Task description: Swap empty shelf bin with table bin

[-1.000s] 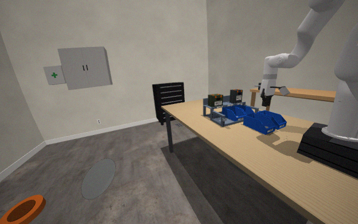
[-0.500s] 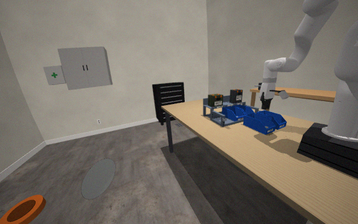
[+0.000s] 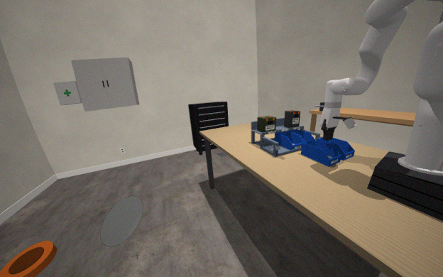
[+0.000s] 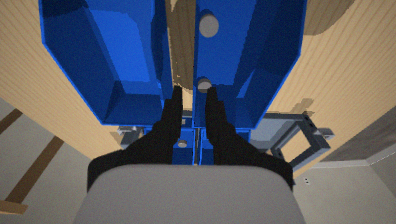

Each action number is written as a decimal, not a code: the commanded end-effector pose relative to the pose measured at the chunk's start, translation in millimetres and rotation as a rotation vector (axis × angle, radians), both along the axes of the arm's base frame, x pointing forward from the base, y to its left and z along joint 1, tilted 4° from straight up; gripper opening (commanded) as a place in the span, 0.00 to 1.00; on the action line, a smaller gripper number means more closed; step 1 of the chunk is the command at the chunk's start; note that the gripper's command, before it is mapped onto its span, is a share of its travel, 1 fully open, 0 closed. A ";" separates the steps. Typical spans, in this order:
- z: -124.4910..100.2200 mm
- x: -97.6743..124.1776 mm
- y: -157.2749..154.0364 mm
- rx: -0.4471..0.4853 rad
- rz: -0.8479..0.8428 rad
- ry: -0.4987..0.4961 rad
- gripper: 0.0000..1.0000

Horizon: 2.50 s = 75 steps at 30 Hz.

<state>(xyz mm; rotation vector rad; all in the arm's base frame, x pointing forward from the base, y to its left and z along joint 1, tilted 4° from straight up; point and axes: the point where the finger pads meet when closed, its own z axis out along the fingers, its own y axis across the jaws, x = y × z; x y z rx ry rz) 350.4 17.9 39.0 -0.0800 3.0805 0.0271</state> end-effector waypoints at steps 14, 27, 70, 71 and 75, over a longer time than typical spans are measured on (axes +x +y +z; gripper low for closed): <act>-12.9 2.9 0.4 0.000 0.000 -0.005 0.26; -13.1 2.9 0.4 0.000 0.000 -0.005 0.26; -14.3 4.3 0.5 0.000 0.000 -0.005 0.26; -14.8 4.4 0.5 0.000 0.000 -0.005 0.26; -17.8 4.6 0.6 0.000 0.000 -0.005 0.26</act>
